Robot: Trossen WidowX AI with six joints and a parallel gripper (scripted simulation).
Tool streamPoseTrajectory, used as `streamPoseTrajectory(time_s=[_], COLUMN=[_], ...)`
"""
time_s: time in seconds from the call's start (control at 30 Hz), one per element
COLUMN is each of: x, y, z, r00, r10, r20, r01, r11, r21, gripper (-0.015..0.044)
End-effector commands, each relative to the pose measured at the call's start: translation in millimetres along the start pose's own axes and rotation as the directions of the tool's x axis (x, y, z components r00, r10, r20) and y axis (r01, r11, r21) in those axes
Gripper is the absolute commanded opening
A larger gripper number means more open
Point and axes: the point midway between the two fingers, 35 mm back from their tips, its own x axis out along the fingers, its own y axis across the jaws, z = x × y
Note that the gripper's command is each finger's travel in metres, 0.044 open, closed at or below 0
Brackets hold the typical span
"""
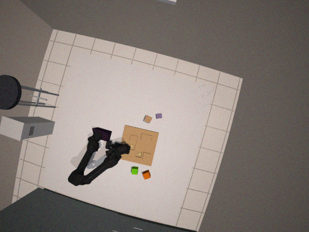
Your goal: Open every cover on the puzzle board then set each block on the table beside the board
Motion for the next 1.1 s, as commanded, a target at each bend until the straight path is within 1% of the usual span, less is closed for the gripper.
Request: streamPoseTrajectory(time_s=[0.0, 0.43, 1.07], x=[6.2, 18.5, 19.1], y=[-2.4, -4.0, 15.7], z=[0.6, 1.4, -4.6], r00=[1.0, 1.0, 1.0], r10=[-0.004, -0.005, -0.004], r20=[0.006, 0.009, 0.008], r01=[0.004, 0.005, 0.004], r11=[1.0, 1.0, 1.0], r21=[-0.007, -0.006, -0.005], gripper=[0.0, 0.0, 0.0])
